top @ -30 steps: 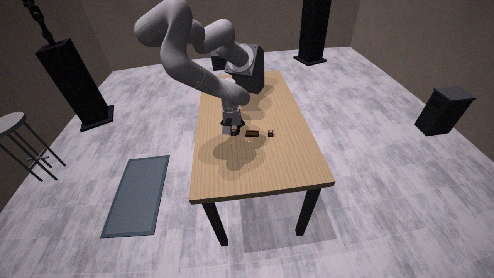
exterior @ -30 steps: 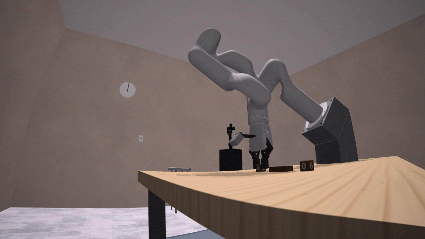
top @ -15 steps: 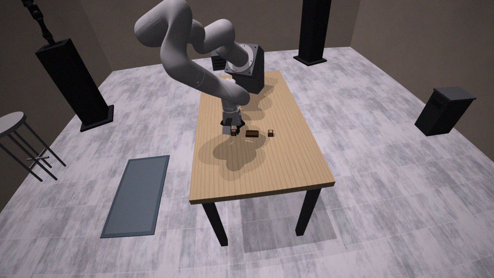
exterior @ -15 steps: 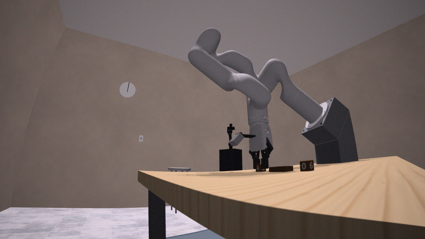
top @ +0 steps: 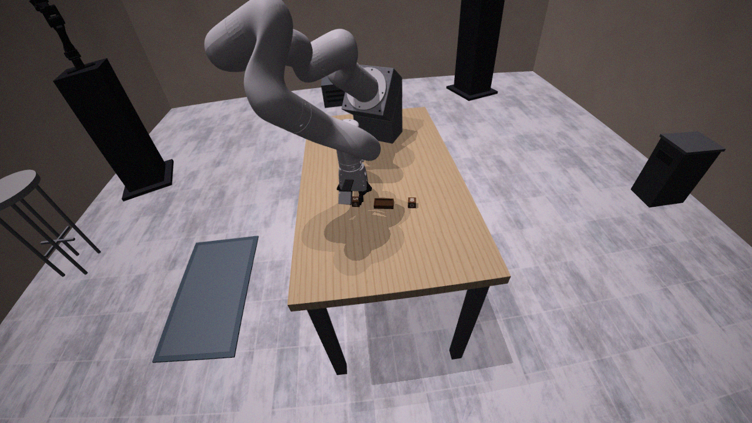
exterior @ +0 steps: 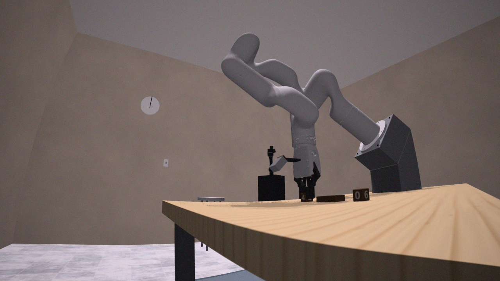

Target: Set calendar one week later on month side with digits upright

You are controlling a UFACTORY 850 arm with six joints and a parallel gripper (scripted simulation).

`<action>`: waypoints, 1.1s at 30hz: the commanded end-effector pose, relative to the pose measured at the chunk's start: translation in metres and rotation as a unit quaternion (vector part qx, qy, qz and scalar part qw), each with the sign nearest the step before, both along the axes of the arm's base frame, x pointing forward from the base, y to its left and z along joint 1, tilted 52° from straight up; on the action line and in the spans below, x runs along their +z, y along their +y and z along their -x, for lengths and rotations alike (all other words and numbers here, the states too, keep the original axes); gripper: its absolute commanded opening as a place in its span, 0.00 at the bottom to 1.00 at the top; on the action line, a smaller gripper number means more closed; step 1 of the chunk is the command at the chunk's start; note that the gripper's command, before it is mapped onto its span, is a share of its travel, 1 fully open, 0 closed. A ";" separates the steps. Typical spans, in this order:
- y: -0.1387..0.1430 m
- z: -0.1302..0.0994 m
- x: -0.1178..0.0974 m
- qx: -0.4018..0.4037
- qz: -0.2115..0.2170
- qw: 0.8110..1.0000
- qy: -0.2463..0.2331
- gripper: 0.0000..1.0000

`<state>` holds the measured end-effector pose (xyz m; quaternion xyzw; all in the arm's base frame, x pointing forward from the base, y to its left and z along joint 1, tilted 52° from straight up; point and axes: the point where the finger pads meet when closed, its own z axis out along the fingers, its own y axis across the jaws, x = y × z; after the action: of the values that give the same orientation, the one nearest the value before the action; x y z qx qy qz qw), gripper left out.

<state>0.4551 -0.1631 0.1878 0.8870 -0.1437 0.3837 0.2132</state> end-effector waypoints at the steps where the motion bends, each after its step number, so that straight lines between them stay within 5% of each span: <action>1: 0.000 0.000 0.000 0.000 0.000 1.000 0.000 0.27; 25: 0.001 0.001 0.001 0.000 0.000 1.000 0.000 0.27; 33: 0.023 0.029 0.029 0.000 0.000 1.000 0.000 0.27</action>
<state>0.4444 -0.1546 0.1980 0.8869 -0.1435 0.3841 0.2127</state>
